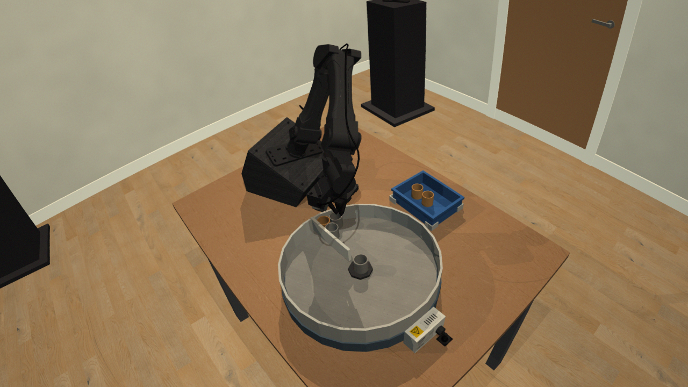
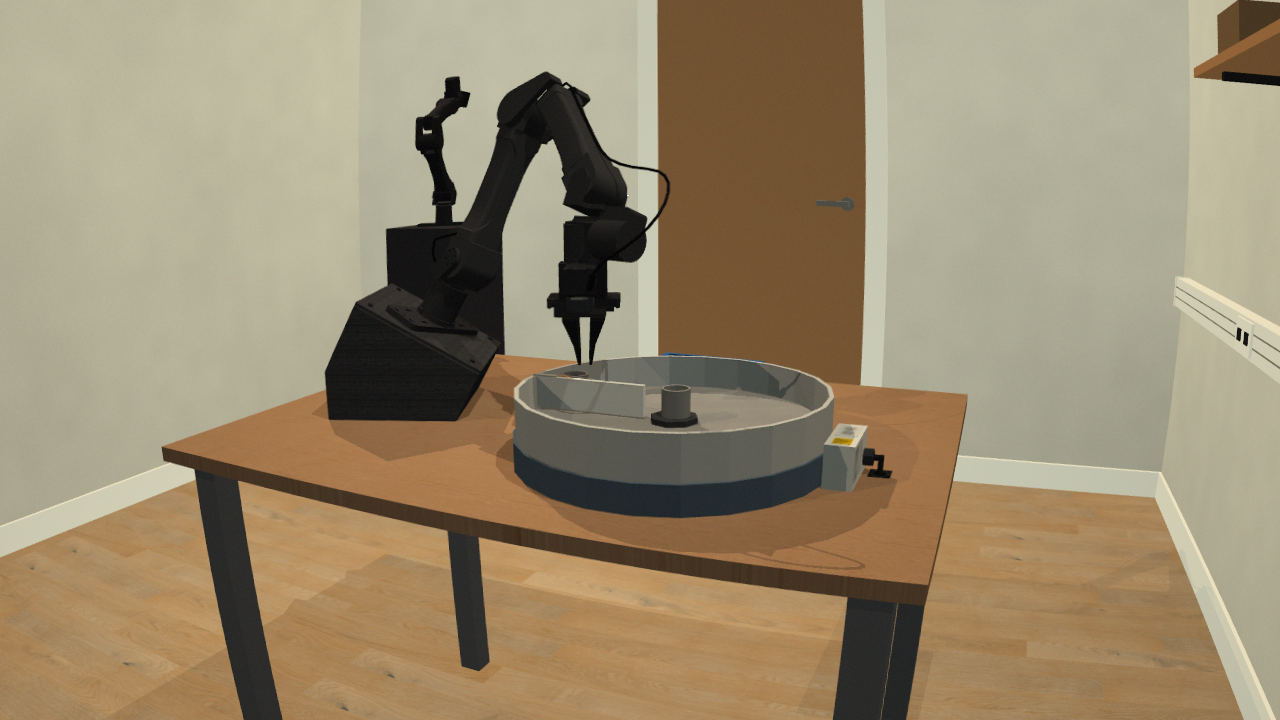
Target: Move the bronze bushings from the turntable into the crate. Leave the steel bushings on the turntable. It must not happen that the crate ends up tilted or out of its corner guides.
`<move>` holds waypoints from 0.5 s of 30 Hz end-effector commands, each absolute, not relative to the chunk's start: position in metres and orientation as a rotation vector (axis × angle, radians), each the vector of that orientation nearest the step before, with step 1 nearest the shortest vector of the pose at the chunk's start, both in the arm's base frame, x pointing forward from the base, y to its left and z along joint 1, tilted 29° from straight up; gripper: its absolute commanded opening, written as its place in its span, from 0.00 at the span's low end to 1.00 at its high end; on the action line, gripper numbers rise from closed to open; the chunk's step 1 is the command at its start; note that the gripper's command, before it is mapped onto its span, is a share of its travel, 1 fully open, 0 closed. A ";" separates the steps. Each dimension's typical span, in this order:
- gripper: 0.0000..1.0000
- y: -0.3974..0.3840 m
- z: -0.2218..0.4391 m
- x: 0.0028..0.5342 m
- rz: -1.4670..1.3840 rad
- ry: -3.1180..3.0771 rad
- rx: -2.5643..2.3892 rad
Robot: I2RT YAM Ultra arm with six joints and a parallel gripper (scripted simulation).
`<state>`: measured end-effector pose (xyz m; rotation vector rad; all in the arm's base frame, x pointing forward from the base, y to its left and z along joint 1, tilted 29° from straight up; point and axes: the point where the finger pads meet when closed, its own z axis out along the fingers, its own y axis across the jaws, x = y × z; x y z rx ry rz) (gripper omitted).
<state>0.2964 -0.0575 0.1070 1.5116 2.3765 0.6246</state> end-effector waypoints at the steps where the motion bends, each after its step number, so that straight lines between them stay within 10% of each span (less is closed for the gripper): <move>1: 0.15 -0.063 0.119 0.301 0.606 2.336 1.488; 15: 0.15 -0.060 0.112 0.294 0.604 2.352 1.505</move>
